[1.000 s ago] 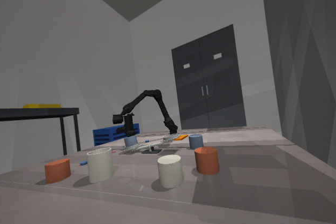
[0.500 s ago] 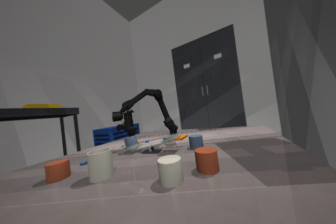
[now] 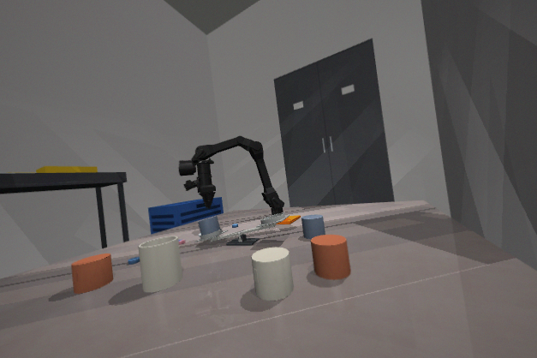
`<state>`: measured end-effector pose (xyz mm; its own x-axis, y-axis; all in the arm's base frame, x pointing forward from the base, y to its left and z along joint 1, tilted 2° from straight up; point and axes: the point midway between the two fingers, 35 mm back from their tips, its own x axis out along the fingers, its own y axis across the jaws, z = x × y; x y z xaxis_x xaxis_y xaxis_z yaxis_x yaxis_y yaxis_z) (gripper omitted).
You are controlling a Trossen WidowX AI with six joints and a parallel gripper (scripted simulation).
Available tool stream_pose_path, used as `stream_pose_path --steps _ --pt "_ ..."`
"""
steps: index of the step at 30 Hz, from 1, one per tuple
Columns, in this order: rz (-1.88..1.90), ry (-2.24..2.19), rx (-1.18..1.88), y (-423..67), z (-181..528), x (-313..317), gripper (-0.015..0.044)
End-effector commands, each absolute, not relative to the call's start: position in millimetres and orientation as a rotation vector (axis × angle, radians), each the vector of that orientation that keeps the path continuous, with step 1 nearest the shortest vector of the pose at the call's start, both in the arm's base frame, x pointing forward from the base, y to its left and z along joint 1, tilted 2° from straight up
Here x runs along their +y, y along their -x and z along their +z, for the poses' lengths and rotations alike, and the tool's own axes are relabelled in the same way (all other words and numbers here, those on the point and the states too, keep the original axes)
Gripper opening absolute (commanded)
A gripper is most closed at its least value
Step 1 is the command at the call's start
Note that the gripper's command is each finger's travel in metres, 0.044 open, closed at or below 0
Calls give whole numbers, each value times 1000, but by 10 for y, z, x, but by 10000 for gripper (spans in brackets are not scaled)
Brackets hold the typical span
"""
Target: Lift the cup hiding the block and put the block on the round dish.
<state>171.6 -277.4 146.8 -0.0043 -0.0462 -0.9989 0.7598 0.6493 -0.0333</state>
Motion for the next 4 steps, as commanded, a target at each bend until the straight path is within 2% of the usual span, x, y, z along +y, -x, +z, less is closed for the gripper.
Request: stream_pose_path --steps 1,4 --pt "-708 -644 1453 -1716 1469 -2772 440" --pt "-708 -644 1453 -1716 1469 -2772 440"
